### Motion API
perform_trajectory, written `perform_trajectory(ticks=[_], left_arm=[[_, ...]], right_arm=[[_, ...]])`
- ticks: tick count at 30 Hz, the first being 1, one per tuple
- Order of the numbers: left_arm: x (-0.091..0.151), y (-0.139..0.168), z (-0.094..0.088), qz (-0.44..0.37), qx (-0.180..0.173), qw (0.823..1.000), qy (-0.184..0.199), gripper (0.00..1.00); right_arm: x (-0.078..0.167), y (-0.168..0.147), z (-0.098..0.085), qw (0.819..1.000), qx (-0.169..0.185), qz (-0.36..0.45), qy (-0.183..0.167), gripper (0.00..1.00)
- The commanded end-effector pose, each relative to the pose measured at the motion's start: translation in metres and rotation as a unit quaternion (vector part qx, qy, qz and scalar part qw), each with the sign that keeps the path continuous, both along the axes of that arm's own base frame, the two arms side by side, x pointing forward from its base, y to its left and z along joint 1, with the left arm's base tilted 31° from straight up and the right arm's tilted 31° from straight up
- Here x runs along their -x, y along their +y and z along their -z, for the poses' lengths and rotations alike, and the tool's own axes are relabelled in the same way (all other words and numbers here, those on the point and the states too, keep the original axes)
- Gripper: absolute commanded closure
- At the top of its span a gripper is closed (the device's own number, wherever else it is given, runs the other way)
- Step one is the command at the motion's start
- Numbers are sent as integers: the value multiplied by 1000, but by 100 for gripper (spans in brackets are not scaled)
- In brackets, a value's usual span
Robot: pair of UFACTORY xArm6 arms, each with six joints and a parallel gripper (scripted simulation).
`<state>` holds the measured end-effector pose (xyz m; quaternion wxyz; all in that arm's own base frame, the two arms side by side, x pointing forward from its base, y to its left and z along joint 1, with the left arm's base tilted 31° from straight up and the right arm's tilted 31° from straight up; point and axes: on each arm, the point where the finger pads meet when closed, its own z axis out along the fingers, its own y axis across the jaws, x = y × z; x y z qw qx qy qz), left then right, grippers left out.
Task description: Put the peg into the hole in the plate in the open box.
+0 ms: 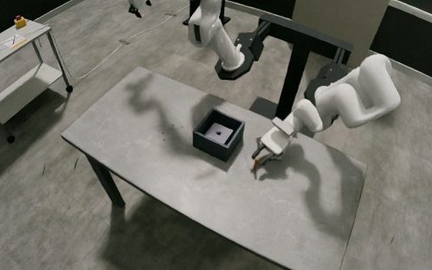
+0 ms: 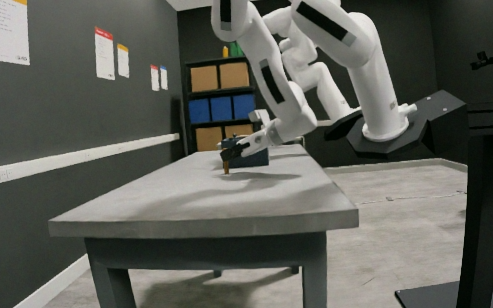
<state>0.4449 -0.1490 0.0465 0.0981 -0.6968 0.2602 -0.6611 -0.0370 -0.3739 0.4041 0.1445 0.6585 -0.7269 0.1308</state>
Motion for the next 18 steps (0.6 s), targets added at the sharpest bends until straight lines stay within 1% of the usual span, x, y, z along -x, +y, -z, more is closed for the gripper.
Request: perform_trajectory(ticks=[1, 6, 11, 13, 18], left_arm=[[0, 0, 0, 0, 0, 1000, 0, 56], [8, 1, -1, 0, 0, 1000, 0, 56], [26, 5, -3, 0, 0, 1000, 0, 56], [26, 5, -3, 0, 0, 1000, 0, 56], [49, 10, -6, 0, 0, 1000, 0, 56]], right_arm=[[0, 0, -1, 1000, 1, 0, 0, 0], [0, 0, -1, 1000, 1, 0, 0, 0], [0, 0, -1, 1000, 1, 0, 0, 0], [0, 0, -1, 1000, 1, 0, 0, 0], [0, 0, -1, 1000, 1, 0, 0, 0]])
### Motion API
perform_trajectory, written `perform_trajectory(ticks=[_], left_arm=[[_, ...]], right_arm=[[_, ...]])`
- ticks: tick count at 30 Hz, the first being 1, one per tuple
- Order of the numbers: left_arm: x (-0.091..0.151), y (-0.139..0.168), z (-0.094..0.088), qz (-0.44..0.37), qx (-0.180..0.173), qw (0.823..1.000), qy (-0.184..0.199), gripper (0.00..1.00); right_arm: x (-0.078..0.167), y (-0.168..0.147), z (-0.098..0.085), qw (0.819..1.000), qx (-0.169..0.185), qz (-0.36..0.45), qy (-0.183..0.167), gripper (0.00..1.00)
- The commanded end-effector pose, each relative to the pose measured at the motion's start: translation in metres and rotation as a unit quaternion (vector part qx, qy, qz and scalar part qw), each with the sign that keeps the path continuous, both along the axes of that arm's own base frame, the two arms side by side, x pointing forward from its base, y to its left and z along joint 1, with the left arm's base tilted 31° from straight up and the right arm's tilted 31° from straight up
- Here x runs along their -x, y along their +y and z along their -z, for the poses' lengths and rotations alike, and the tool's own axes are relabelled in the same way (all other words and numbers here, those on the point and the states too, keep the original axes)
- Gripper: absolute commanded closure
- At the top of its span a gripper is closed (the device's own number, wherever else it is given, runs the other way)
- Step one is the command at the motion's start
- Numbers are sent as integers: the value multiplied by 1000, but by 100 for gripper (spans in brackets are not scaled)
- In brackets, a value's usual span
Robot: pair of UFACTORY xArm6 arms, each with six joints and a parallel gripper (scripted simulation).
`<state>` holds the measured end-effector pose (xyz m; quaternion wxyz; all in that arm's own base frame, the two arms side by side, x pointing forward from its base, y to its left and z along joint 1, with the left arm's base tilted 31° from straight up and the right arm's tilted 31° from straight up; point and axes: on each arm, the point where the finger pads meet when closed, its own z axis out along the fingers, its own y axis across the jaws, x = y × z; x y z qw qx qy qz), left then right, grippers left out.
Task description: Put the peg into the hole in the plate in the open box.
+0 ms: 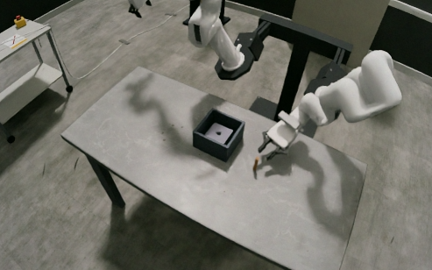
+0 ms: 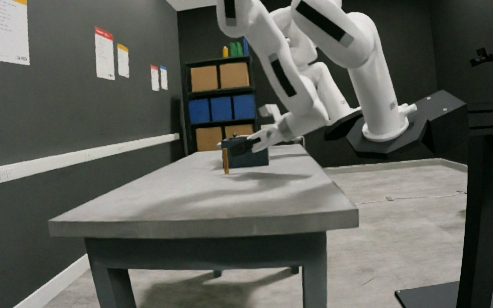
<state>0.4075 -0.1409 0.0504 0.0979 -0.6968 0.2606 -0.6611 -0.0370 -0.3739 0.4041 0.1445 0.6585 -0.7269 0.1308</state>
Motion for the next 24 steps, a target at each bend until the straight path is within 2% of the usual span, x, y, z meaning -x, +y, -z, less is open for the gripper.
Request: perform_trajectory(ticks=[1, 8, 24], left_arm=[[15, 3, -2, 0, 0, 1000, 0, 56], [34, 7, -4, 0, 0, 1000, 0, 56], [35, 7, -5, -2, -1, 1000, 2, 56]], right_arm=[[0, 0, -1, 1000, 1, 0, 0, 0], [0, 0, -1, 1000, 1, 0, 0, 0], [0, 0, -1, 1000, 1, 0, 0, 0]])
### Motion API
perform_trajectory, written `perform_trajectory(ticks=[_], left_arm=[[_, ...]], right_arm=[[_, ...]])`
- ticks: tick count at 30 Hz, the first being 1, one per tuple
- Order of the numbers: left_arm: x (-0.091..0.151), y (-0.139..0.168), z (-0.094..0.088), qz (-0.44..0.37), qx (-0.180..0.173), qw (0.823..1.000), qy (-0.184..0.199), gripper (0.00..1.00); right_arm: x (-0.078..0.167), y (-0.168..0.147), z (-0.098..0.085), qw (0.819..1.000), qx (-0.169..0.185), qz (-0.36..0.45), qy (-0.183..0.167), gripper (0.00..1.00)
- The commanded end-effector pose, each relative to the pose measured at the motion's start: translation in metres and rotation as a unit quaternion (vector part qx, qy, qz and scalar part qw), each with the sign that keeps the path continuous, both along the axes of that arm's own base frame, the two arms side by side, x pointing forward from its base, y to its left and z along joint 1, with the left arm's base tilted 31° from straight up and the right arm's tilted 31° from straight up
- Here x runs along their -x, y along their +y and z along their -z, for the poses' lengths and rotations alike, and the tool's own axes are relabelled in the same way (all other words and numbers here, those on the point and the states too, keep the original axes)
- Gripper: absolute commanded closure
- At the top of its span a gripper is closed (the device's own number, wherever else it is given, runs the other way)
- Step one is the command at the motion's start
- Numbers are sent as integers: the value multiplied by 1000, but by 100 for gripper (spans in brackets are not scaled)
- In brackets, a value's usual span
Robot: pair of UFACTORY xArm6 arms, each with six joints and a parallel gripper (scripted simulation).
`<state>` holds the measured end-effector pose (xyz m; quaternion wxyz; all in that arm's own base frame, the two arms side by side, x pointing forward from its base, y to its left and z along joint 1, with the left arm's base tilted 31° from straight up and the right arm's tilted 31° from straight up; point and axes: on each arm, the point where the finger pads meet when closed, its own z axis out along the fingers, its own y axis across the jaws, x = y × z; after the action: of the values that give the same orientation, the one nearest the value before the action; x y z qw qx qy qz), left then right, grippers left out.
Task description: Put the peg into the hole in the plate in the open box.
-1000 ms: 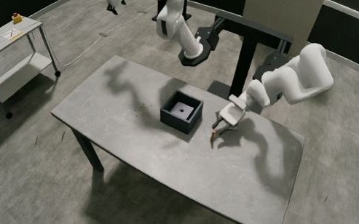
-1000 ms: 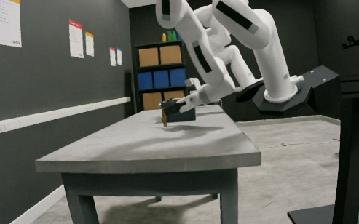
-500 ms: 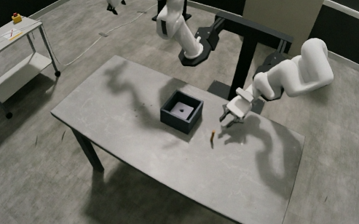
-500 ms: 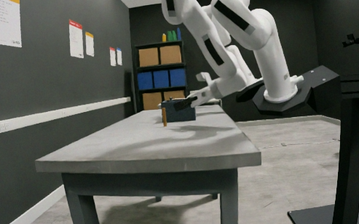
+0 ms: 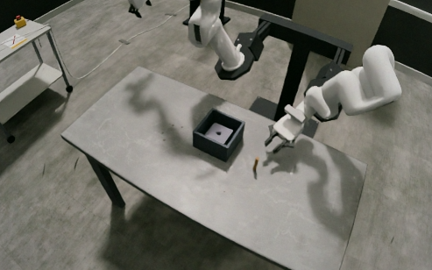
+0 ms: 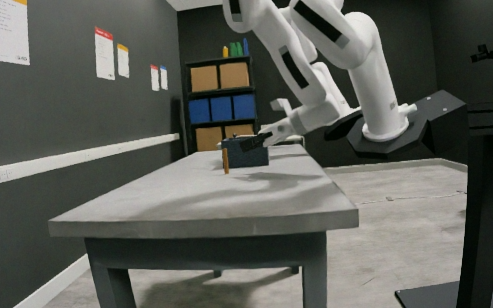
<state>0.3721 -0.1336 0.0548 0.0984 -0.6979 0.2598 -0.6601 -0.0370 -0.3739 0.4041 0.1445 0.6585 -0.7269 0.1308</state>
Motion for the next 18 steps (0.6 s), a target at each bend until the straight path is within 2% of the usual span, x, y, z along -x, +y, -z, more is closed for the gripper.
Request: perform_trajectory(ticks=[1, 9, 18], left_arm=[[0, 0, -1, -1, -1, 1000, 2, 56], [0, -1, -2, -6, -4, 1000, 11, 56], [2, -3, -6, -22, -11, 999, 39, 56]], right_arm=[[0, 0, -1, 1000, 1, 0, 0, 0], [0, 0, -1, 1000, 1, 0, 0, 0], [0, 0, -1, 1000, 1, 0, 0, 0]])
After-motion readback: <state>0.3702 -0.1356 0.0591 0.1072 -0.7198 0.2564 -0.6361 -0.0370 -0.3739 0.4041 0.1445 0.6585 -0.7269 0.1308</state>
